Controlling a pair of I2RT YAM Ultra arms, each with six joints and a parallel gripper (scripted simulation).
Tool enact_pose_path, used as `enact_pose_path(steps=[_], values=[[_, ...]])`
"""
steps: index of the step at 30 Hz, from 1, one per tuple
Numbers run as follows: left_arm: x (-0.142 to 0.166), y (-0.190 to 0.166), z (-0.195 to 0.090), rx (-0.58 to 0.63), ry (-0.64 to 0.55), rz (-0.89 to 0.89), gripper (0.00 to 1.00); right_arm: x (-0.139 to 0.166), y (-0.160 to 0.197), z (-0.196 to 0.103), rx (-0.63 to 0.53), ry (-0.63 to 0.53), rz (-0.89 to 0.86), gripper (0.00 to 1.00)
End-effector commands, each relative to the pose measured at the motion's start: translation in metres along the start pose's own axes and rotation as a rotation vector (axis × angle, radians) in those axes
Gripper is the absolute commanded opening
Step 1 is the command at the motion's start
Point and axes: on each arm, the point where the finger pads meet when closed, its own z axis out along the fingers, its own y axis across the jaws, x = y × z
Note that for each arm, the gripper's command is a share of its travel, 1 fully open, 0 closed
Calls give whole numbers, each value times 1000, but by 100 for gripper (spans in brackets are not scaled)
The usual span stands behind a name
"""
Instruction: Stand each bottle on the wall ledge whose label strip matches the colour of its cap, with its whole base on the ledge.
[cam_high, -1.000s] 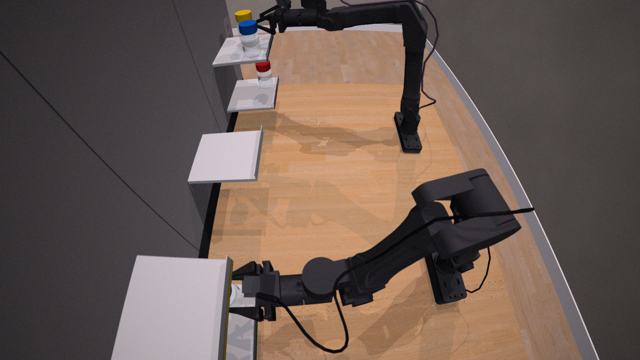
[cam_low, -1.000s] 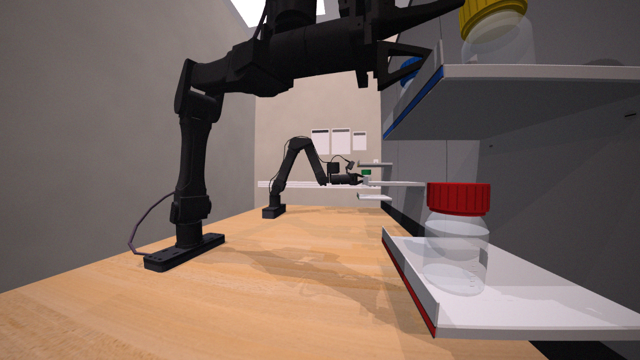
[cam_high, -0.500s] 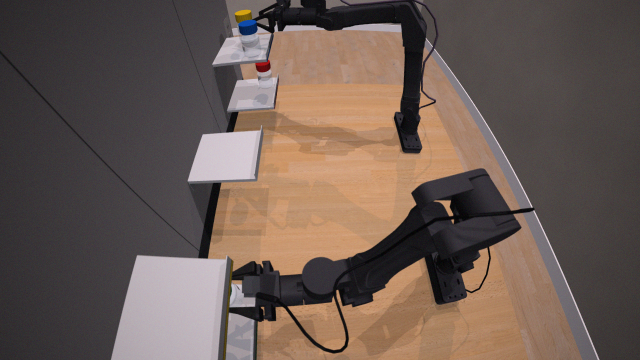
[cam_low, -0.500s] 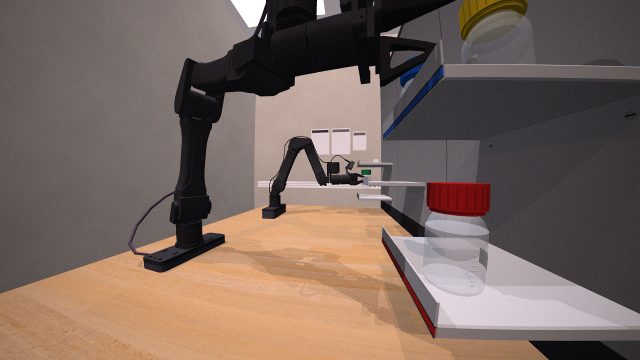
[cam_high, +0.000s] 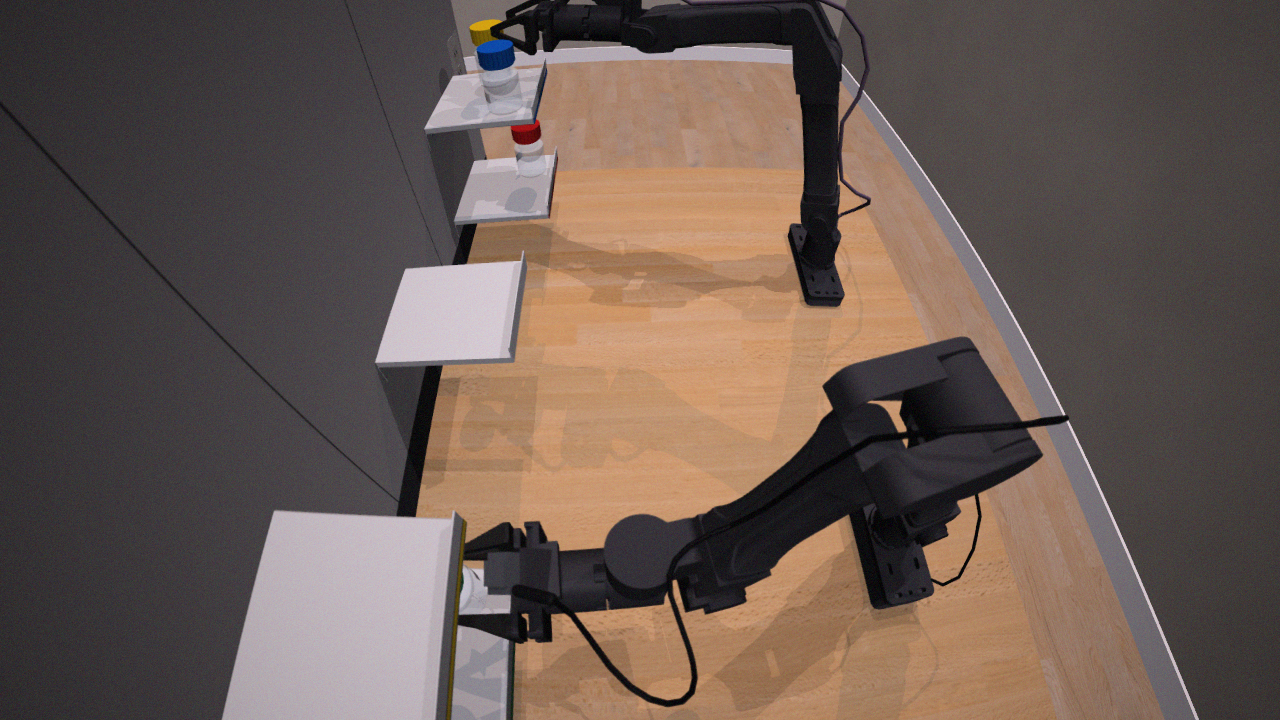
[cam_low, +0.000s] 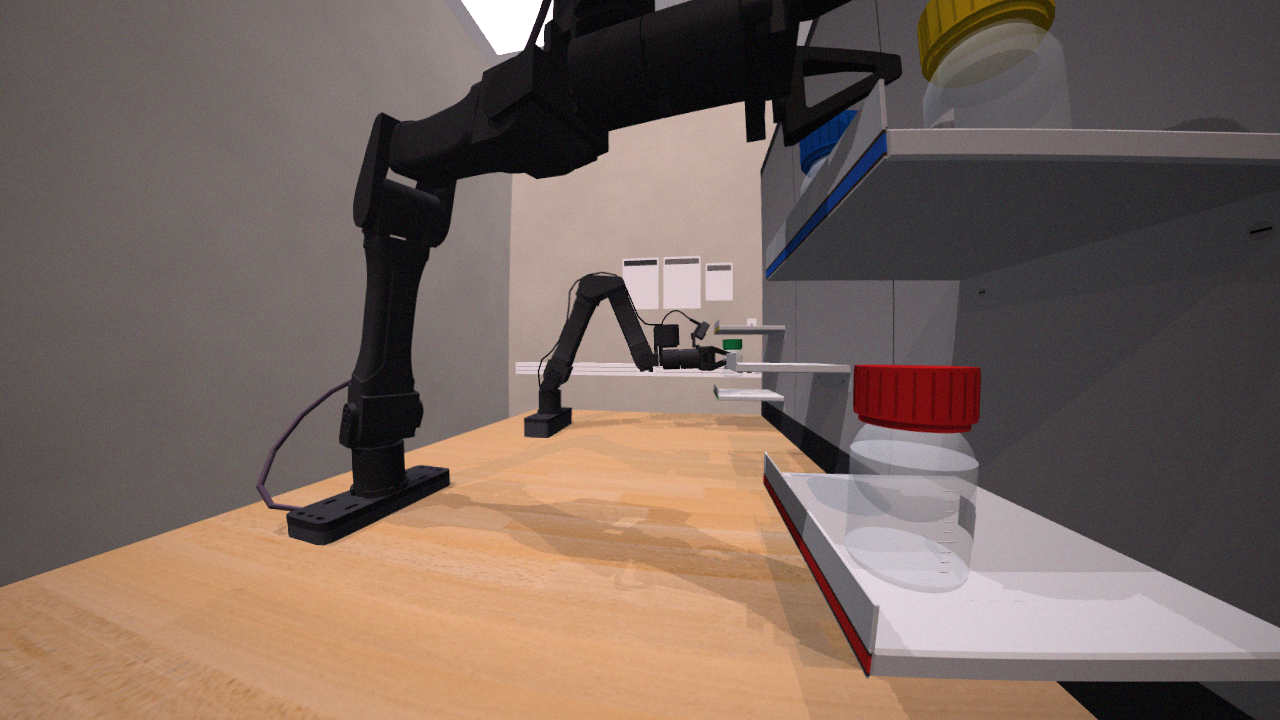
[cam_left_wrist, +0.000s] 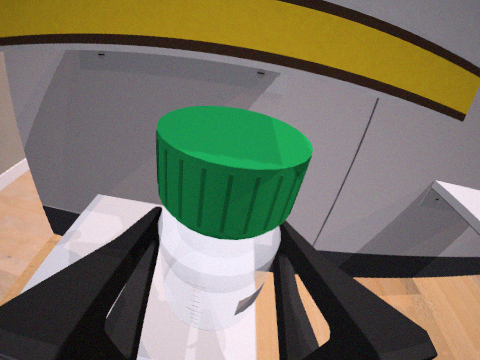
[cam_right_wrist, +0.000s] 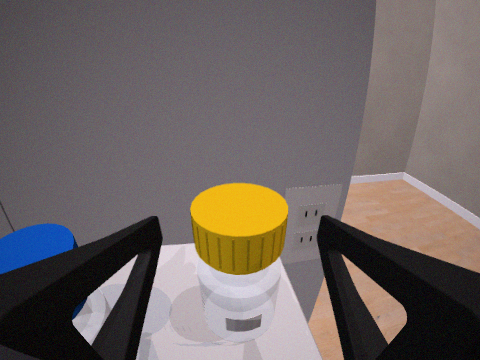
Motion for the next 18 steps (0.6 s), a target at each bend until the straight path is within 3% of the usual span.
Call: enact_pose_path(steps=[1,10,18], values=[[-13,0,5,0,-37,3,52,-5,3,7,1,5,3,81],[2,-3,4,0,-7,-6,52,-5,4,17,1,4,3,81],[-10,-2,6,0,-41,-3,52,-5,4,29,1,4,3,81]])
